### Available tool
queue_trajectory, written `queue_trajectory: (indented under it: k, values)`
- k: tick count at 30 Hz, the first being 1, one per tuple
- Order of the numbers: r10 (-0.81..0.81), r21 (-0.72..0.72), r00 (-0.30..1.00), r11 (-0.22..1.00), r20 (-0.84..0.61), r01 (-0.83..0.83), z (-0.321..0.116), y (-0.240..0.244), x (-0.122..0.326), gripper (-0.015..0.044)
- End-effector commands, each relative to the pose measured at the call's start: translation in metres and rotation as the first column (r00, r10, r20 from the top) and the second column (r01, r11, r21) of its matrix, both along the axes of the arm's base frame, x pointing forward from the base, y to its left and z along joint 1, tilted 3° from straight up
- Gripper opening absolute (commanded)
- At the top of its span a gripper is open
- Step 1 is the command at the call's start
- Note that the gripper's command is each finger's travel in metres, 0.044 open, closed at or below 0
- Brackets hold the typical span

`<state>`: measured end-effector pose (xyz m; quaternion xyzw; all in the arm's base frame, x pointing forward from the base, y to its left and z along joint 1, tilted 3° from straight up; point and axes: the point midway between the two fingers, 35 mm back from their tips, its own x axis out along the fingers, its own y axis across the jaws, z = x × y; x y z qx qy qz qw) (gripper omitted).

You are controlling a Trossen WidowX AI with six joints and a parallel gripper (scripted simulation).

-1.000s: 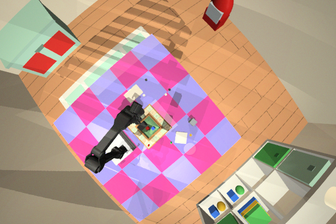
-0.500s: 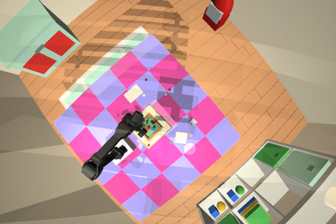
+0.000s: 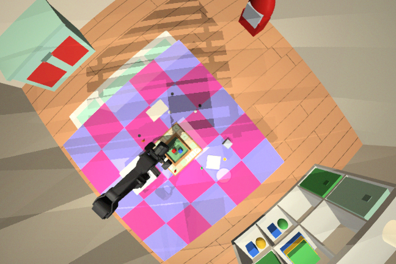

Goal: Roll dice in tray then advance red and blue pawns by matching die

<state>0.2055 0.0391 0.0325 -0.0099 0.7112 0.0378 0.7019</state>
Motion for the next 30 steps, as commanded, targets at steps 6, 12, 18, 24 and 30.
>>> queue_trajectory:
  k: [6, 12, 18, 24, 30]
  values:
    - [0.002, -0.004, 1.0, 1.0, -0.001, -0.002, -0.02, -0.016, -0.032, 0.0]
    - [0.002, -0.005, 1.0, 1.0, -0.003, -0.002, -0.028, -0.021, -0.044, 0.0]
    - [0.002, -0.005, 1.0, 1.0, -0.003, -0.002, -0.042, -0.02, -0.044, 0.0]
    - [0.002, -0.005, 1.0, 1.0, -0.003, -0.002, -0.063, -0.02, -0.045, 0.0]
    - [0.002, -0.005, 1.0, 1.0, -0.003, -0.002, -0.065, -0.02, -0.045, 0.0]
